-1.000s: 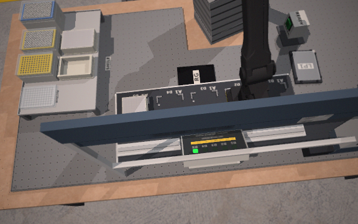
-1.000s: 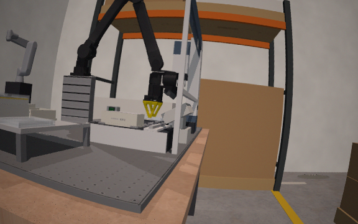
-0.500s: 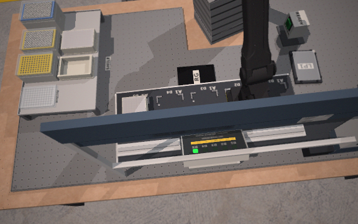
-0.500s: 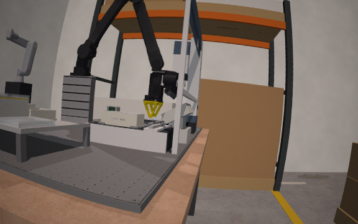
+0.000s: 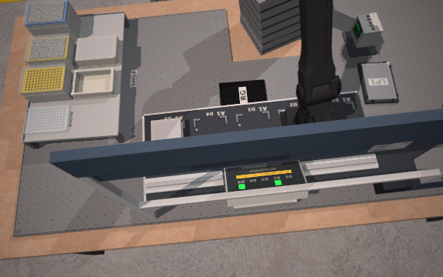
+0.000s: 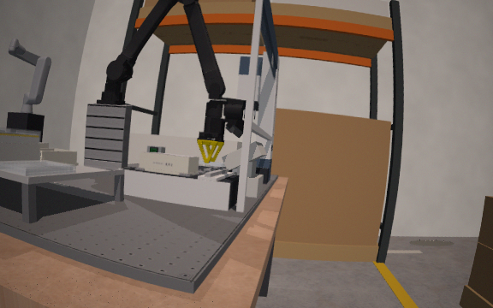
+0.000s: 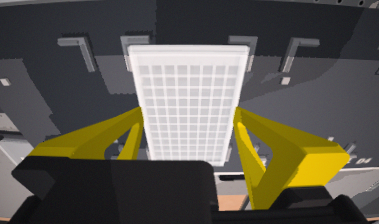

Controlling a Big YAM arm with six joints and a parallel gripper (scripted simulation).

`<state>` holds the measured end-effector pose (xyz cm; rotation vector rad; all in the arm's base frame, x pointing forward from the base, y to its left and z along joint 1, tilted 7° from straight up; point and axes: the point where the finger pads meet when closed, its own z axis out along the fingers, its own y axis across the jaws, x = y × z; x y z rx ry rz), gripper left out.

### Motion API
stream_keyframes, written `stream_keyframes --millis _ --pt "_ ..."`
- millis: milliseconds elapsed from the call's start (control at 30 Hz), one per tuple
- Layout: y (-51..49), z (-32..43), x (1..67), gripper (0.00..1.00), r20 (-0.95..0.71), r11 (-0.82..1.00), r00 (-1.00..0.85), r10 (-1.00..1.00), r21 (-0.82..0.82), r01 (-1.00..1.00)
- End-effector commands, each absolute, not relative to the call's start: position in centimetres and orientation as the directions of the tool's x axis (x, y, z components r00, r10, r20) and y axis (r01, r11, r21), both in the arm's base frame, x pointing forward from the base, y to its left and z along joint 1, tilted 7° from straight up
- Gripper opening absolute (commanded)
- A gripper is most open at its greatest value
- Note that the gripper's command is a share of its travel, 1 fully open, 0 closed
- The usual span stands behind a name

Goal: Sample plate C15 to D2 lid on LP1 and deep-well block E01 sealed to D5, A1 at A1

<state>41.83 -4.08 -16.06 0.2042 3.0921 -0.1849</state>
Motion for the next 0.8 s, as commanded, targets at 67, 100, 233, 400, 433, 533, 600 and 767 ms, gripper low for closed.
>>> stream_keyframes --millis 67,100,233,400,433,533,600,767 --pt "-4.8 -16.19 43.62 0.0 -0.075 0.984 -0.988 0.133 -0.111 0.141" --pt "-4.8 -16.22 43.59 0.0 -0.074 0.984 -0.988 0.133 -0.111 0.141" --pt "-4.8 -16.49 43.15 0.0 -0.067 0.984 -0.989 0.134 -0.112 0.141" --pt "-4.85 -16.64 43.25 0.0 -0.071 0.984 -0.989 0.133 -0.112 0.14" --pt "-4.85 -16.67 43.25 0.0 -0.071 0.984 -0.989 0.133 -0.112 0.14" --pt "-4.86 -16.7 43.26 0.0 -0.071 0.984 -0.989 0.132 -0.112 0.14" --pt "-4.87 -16.76 43.25 0.0 -0.071 0.984 -0.989 0.132 -0.112 0.139" --pt "-4.86 -16.81 43.02 0.0 -0.067 0.984 -0.989 0.131 -0.113 0.138"
